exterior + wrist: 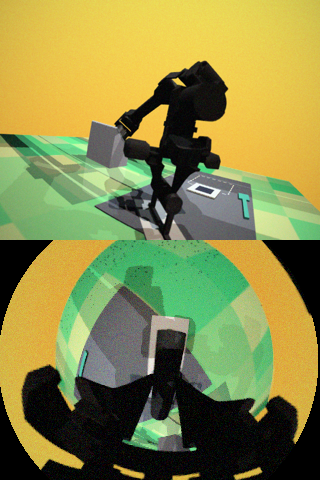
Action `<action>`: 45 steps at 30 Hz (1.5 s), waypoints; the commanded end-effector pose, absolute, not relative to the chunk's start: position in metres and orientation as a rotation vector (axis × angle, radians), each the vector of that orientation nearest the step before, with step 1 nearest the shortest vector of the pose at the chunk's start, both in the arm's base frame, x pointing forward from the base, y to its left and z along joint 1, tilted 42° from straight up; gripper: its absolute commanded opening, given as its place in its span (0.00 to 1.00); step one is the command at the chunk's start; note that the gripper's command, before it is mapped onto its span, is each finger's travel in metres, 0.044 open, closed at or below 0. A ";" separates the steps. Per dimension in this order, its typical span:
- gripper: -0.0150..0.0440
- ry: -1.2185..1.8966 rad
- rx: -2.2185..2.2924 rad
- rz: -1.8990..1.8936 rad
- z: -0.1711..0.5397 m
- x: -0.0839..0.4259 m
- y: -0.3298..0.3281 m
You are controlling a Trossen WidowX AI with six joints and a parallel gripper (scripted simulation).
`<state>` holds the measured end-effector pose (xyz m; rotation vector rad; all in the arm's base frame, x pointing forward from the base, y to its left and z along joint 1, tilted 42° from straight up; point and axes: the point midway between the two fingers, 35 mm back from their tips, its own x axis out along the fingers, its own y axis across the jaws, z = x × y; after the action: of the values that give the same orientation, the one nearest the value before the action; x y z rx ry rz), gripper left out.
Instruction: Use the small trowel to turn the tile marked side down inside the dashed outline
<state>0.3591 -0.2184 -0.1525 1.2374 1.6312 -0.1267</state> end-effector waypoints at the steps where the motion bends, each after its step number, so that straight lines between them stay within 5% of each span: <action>1: 0.47 1.651 1.348 -0.246 -0.154 0.358 -0.217; 24: 0.47 1.654 1.686 -0.661 -0.154 0.358 -0.217; 30: 0.71 1.654 1.686 -0.661 -0.154 0.358 -0.217; 45: 0.71 1.654 1.686 -0.661 -0.154 0.358 -0.217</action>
<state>0.3584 -0.2180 -0.1534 1.6790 1.6504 -0.6573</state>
